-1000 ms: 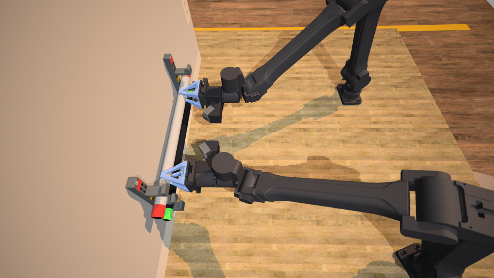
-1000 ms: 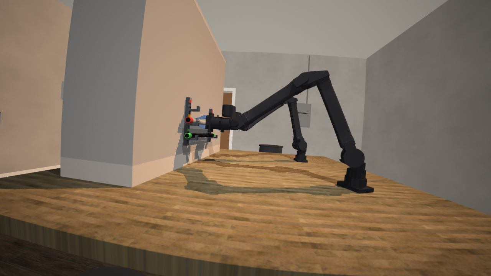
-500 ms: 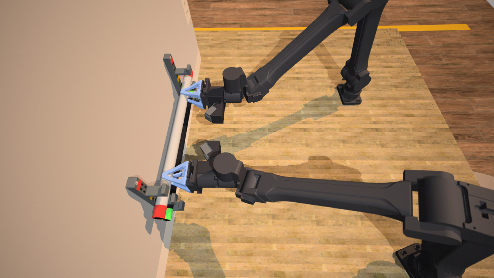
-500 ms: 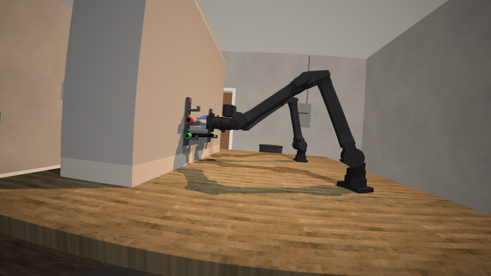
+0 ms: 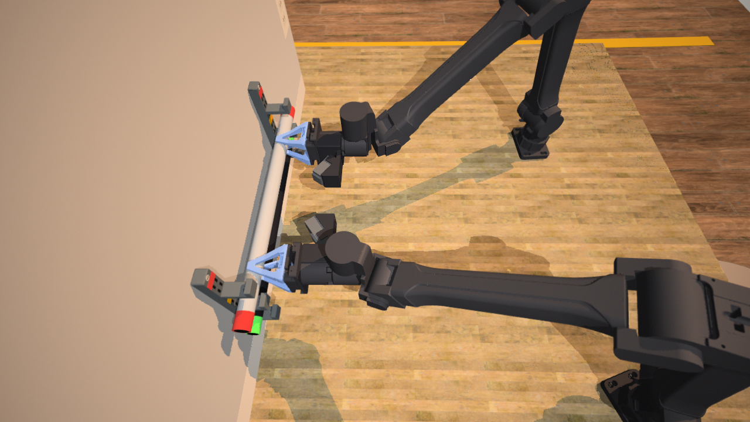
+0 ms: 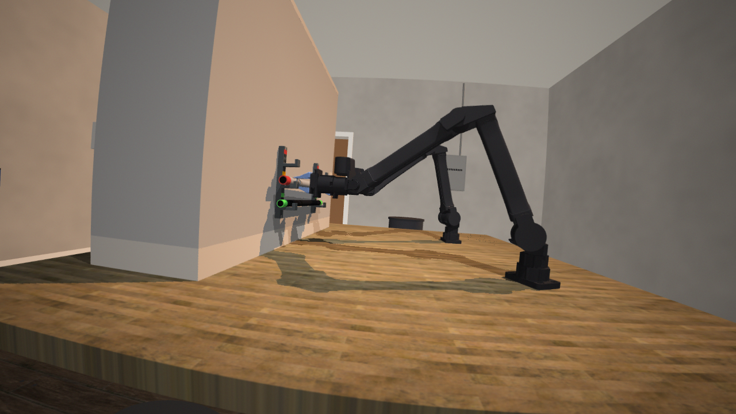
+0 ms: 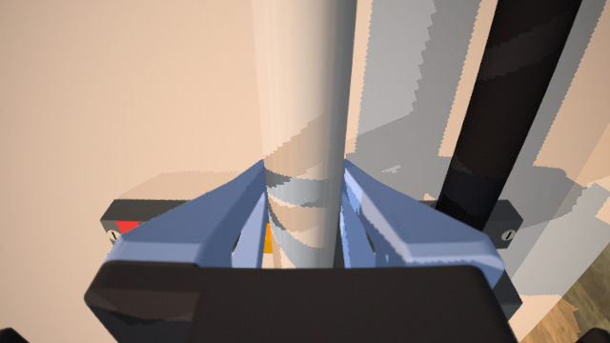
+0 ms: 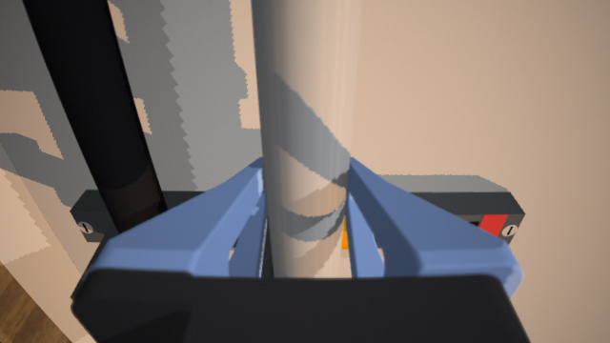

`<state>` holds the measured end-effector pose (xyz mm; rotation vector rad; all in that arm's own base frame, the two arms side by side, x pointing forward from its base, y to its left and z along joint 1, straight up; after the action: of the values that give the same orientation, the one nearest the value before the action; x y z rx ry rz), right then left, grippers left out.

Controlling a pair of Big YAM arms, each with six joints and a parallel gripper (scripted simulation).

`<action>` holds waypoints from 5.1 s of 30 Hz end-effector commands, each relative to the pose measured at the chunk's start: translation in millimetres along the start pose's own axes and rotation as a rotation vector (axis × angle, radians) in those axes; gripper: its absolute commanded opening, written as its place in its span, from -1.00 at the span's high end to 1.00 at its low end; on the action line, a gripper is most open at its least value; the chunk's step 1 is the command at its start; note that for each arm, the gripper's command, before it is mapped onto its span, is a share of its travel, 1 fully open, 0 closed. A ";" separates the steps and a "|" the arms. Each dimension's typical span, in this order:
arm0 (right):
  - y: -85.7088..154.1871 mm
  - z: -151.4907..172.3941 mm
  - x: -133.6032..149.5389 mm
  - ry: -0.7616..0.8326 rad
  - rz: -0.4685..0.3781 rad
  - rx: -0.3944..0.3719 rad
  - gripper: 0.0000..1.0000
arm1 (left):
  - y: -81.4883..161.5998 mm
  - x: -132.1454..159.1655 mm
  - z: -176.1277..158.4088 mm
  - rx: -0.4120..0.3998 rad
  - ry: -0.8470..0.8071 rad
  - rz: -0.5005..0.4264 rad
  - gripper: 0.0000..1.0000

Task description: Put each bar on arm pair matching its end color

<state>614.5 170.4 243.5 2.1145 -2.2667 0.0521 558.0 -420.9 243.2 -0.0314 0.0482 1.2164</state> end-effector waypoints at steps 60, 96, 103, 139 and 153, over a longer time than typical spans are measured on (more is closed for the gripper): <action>-20.9 -14.4 8.3 -0.030 0.006 0.033 1.00 | -2.5 -1.4 15.9 -0.035 0.034 0.008 1.00; -28.6 -40.0 13.1 -0.031 0.006 0.033 1.00 | -4.7 -4.4 41.3 -0.035 0.034 0.008 1.00; -27.1 -49.2 14.2 -0.031 0.006 0.033 1.00 | -5.3 -5.5 50.5 -0.035 0.034 0.008 1.00; -22.1 -82.3 18.2 -0.031 0.006 0.033 1.00 | -8.6 -9.6 83.6 -0.035 0.034 0.008 1.00; -21.7 -91.1 18.1 -0.031 0.006 0.033 1.00 | -10.0 -9.5 93.2 -0.035 0.034 0.008 1.00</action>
<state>620.7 164.9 268.5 2.0968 -2.2030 -0.0257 557.4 -424.8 266.9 0.0361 0.0962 1.2225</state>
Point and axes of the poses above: on each arm, the point where the finger pads meet when closed, its own y axis back along the fingers, its own z axis across the jaws, x = y × z, the point moved 9 cm from there along y, back along the fingers, and after that the axes turned 3 degrees about y, right-handed, at the moved point
